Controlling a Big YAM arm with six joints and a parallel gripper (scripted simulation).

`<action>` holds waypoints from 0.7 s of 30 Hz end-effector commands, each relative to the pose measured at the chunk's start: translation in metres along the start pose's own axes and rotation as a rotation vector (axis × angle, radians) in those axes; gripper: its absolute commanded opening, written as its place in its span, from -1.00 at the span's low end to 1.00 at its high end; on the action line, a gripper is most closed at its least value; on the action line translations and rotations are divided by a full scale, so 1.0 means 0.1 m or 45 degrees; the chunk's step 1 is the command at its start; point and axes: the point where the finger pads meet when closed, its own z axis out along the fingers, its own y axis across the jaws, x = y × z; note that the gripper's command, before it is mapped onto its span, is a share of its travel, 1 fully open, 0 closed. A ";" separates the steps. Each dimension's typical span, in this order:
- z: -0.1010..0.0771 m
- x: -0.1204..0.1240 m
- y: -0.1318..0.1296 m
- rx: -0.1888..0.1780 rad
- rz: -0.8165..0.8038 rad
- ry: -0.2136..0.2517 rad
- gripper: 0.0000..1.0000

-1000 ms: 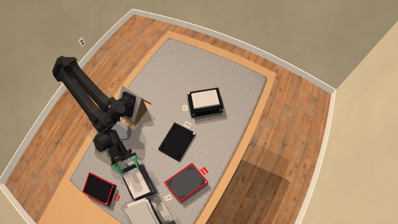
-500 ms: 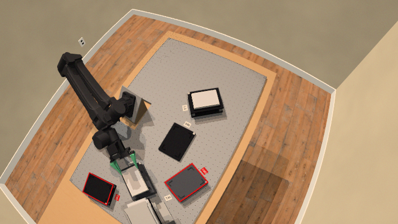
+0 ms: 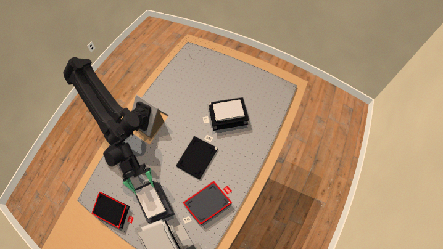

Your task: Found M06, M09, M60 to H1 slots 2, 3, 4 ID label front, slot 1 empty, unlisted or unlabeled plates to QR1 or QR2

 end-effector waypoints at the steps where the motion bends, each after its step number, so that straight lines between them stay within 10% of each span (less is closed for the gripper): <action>1: 0.02 -0.07 -0.09 0.028 -0.006 -0.020 0.72; 21: 0.06 0.02 -0.09 0.028 -0.007 -0.021 0.72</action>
